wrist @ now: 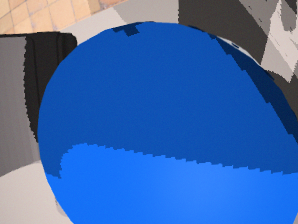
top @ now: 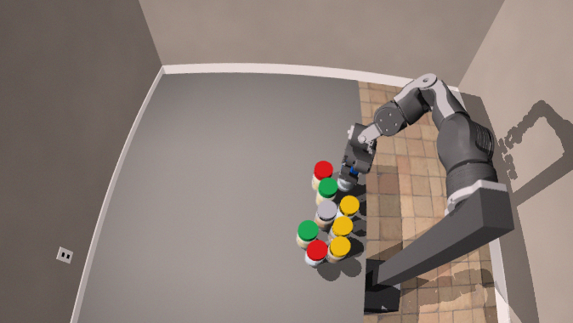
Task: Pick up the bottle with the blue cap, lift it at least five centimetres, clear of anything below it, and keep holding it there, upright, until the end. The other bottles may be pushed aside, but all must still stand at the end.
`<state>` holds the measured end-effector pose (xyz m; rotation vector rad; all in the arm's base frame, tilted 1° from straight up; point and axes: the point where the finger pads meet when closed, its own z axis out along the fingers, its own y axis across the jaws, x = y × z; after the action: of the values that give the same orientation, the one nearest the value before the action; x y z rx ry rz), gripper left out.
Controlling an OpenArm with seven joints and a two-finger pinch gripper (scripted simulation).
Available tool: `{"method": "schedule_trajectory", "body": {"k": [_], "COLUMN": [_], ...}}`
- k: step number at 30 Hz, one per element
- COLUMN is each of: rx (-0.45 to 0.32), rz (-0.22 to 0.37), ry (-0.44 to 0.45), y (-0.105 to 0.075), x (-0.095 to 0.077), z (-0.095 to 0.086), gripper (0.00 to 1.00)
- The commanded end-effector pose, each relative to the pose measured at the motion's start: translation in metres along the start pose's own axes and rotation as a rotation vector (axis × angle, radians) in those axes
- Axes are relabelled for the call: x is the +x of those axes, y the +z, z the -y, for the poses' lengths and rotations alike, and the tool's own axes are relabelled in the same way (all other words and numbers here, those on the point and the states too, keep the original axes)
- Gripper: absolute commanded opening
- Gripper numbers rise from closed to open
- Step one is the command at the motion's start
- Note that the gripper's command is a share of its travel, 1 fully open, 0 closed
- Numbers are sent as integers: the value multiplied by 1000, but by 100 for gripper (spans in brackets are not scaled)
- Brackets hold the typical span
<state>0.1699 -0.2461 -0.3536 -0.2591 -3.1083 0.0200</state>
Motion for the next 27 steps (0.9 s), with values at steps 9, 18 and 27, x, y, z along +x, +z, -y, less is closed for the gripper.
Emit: {"method": "schedule_trajectory", "body": {"k": [9,18,27], "rx": [5,6,7], "rz": [6,7,6], "ry": [0,0,0], "y": [-21,-26,-37], "x": [-2,-2,-2], "z": [1,1,1], "gripper": [0,0,0]}}
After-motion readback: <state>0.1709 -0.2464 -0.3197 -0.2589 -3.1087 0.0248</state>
